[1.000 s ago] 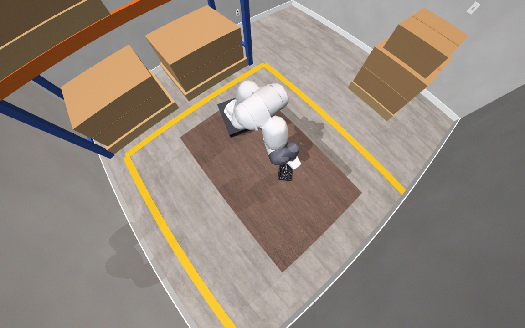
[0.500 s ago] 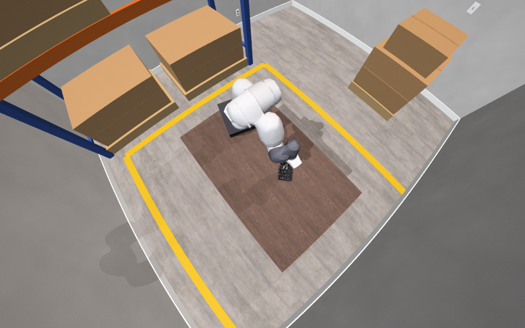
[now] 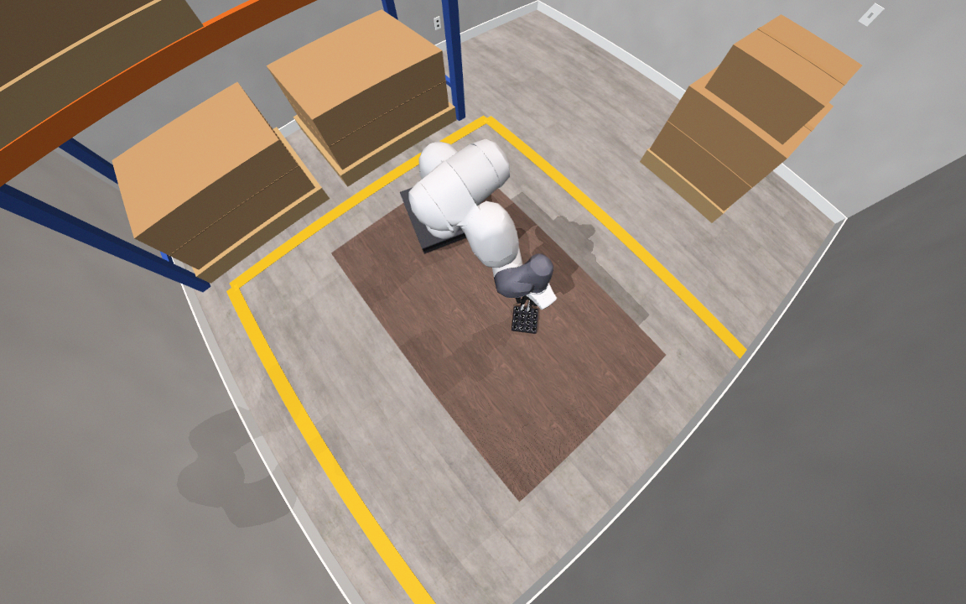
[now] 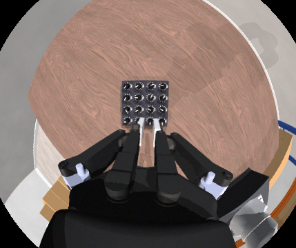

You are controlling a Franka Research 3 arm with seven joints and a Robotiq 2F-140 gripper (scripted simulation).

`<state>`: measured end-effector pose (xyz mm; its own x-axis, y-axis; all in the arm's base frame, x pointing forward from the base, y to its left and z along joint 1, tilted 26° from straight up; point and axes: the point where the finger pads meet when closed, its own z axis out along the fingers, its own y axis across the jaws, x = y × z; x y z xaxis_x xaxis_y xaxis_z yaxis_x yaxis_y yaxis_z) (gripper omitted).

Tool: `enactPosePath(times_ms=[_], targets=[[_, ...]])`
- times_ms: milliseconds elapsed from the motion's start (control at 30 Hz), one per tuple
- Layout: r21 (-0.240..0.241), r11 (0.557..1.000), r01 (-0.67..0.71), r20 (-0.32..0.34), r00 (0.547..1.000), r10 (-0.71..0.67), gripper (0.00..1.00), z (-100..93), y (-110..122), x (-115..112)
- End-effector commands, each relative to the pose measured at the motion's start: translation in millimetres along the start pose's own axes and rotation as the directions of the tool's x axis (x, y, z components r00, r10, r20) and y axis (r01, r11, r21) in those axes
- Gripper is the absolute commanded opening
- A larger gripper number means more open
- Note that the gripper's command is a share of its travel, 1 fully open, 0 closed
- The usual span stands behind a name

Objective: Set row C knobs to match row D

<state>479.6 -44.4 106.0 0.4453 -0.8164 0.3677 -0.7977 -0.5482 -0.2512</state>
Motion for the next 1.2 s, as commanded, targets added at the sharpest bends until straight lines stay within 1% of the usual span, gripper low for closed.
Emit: enactPosePath(times_ms=[0, 367, 400, 433, 500, 600, 733, 1167], targets=[[-0.011, 1.0, 0.022, 0.003, 1.0, -0.022, 0.12, 0.2, 2.7, -0.1], [-0.011, 1.0, 0.022, 0.003, 1.0, -0.022, 0.12, 0.0, 2.6, 0.8], [-0.011, 1.0, 0.021, 0.002, 1.0, -0.021, 0.12, -1.2, 1.8, 6.2], [-0.011, 1.0, 0.018, 0.0, 1.0, -0.018, 0.12, -3.5, 0.3, 17.1], [-0.012, 1.0, 0.01, -0.002, 1.0, -0.01, 0.12, -10.9, -2.2, 48.2], [-0.011, 1.0, 0.003, 0.002, 1.0, -0.003, 0.12, -17.8, -2.3, 75.1], [-0.01, 1.0, 0.002, 0.003, 1.0, -0.002, 0.12, -18.6, -2.2, 78.0], [-0.01, 1.0, 0.002, 0.003, 1.0, -0.002, 0.12, -18.6, -2.2, 78.0]])
